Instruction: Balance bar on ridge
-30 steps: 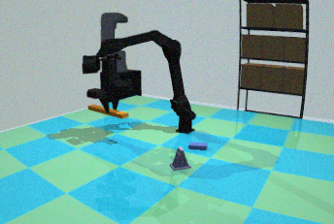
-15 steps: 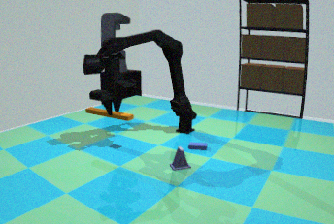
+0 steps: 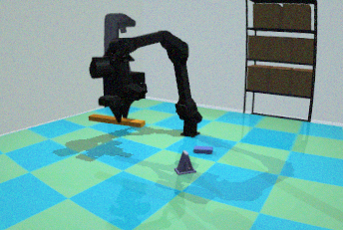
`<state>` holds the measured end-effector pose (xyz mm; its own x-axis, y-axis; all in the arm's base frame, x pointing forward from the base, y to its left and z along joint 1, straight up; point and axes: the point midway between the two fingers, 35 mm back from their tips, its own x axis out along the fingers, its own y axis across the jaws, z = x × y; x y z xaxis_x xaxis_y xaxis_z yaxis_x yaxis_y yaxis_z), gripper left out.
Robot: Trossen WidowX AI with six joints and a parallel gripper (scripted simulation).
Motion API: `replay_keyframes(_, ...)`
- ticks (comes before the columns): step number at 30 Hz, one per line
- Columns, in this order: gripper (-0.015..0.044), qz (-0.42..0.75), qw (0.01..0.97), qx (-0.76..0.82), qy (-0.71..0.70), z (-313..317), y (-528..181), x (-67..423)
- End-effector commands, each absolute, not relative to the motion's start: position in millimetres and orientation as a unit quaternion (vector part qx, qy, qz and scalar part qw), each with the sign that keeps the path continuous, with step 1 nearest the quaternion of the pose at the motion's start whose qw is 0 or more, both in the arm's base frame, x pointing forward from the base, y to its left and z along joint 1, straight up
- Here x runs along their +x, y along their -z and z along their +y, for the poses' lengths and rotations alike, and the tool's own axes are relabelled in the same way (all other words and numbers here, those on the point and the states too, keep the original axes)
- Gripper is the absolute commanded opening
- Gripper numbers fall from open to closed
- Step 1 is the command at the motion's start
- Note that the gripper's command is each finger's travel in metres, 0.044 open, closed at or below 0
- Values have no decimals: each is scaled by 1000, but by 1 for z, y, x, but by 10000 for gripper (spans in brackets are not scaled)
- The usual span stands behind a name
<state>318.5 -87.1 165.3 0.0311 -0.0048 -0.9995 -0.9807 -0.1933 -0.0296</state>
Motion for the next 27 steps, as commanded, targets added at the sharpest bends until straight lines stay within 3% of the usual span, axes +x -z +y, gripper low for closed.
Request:
replay_keyframes(1,0,437,446,-562,-543,-76,-165,324)
replay_keyframes(27,0,365,377,-610,-593,22,-166,339)
